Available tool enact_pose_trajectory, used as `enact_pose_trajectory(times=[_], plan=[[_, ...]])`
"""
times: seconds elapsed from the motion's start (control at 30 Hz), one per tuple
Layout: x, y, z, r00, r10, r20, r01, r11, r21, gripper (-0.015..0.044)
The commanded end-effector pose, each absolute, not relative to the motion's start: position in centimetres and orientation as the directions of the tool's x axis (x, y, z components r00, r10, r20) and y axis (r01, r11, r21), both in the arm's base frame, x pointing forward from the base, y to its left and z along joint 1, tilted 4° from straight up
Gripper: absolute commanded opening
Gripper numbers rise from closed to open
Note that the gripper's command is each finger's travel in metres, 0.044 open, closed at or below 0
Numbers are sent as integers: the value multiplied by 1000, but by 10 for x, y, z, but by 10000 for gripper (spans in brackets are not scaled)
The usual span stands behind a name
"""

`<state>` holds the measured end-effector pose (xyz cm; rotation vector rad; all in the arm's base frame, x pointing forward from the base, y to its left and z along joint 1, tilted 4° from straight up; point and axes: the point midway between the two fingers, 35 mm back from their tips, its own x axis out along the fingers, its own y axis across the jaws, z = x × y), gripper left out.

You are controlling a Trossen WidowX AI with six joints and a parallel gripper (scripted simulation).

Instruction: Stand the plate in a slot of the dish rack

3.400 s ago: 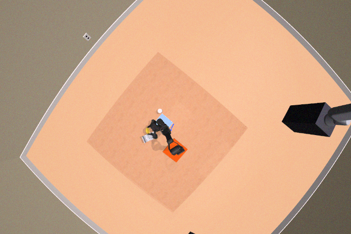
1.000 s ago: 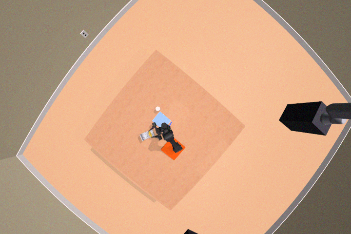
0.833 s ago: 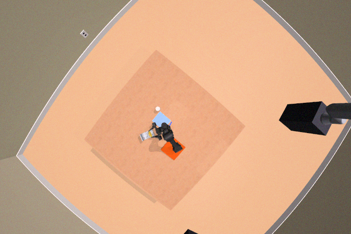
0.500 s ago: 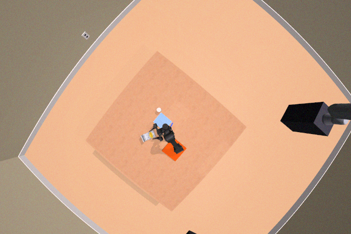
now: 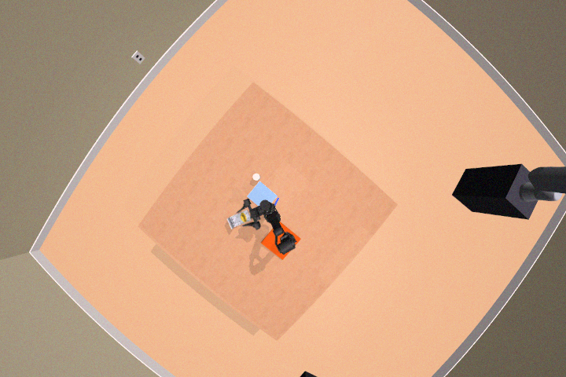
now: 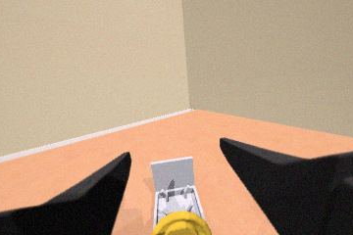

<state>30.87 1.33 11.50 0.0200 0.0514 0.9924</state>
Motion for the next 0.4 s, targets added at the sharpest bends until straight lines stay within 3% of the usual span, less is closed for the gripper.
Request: enact_pose_trajectory(times=[0.0, 0.37], plan=[[310, 13, 133, 550, 834, -35, -833, 551, 41, 400], [353, -16, 139, 683, 714, -152, -693, 700, 174, 400]])
